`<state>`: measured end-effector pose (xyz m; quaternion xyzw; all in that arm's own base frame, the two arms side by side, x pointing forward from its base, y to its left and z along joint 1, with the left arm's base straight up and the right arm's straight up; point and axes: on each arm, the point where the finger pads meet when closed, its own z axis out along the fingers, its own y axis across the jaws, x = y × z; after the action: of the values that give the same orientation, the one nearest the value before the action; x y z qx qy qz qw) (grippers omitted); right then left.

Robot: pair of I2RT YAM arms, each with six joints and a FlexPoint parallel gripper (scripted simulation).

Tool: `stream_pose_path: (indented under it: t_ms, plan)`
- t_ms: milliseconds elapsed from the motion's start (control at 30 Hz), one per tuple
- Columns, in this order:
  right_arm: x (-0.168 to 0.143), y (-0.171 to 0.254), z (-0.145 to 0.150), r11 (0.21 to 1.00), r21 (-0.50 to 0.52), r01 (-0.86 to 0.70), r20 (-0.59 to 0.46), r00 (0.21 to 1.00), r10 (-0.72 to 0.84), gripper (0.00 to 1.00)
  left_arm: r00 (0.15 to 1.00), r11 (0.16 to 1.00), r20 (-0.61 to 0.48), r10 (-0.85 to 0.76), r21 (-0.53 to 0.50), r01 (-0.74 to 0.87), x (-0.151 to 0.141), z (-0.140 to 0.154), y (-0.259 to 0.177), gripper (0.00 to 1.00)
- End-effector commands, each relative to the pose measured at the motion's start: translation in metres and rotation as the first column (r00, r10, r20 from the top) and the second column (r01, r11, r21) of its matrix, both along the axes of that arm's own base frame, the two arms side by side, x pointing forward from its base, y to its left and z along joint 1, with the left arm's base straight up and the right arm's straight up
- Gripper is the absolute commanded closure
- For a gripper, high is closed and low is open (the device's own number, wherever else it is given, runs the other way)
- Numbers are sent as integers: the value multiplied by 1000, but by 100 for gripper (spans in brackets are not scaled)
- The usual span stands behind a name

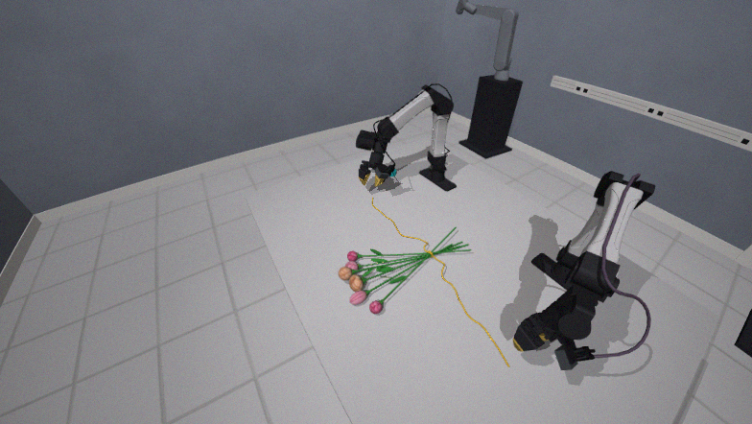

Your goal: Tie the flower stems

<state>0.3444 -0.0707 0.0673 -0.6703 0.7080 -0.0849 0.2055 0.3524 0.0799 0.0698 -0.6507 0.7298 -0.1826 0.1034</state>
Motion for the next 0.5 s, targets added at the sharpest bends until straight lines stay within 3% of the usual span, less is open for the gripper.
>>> stream_pose_path:
  t_ms: [0, 200, 267, 467]
  plan:
    - [1, 0, 2, 1000, 1, -7, -3, 1000, 7, 35, 990, 989, 53, -131, 70, 127, -2, 17, -16, 35]
    - [1, 0, 2, 1000, 1, -7, -3, 1000, 7, 35, 893, 881, 63, -445, 209, 424, -11, 25, -65, 35]
    - [1, 0, 2, 1000, 1, -7, -3, 1000, 7, 35, 893, 881, 63, -445, 209, 424, -11, 25, -65, 35]
    - [1, 0, 2, 1000, 1, -7, -3, 1000, 7, 35, 665, 633, 37, -746, 349, 691, -19, 42, -133, 35]
